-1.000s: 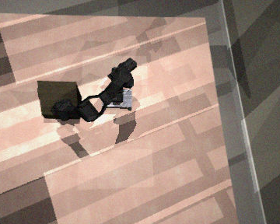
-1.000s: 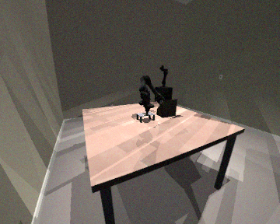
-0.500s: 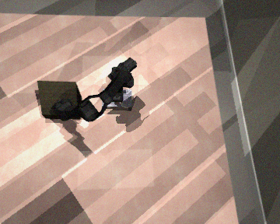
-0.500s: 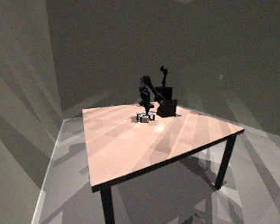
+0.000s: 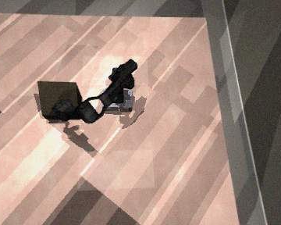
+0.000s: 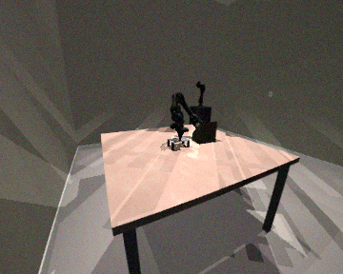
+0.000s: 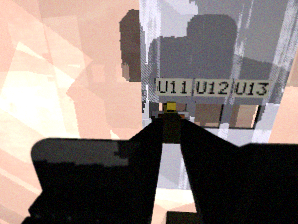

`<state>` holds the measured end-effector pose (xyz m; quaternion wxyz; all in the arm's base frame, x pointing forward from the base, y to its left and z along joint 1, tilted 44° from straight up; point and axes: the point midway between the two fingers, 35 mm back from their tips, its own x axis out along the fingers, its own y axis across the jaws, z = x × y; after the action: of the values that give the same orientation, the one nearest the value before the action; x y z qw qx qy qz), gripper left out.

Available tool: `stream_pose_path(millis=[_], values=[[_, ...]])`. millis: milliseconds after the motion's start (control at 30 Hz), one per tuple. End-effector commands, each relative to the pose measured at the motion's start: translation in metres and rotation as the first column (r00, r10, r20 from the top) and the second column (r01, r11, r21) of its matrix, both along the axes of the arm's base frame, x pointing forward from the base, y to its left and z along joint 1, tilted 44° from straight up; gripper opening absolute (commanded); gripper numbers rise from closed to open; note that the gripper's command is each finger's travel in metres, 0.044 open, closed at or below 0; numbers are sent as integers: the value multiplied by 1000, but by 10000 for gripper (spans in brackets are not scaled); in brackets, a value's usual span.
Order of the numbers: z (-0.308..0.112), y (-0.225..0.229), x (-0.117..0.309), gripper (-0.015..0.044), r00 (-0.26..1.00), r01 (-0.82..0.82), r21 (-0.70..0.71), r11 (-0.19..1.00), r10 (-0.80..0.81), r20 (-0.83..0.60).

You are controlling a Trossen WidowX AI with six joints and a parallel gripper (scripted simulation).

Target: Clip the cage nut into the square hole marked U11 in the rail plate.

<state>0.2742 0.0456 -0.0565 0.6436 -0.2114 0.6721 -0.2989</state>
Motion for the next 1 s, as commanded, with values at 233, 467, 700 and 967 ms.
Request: stream_pose_path(millis=[233, 467, 700, 967], values=[[0, 0, -1, 32, 1000, -1, 26, 1000, 1, -1], [0, -1, -1, 32, 1000, -2, 36, 999, 2, 0], [0, -1, -1, 32, 1000, -2, 46, 999, 2, 1], [0, -2, -1, 32, 1000, -2, 60, 998, 2, 3]])
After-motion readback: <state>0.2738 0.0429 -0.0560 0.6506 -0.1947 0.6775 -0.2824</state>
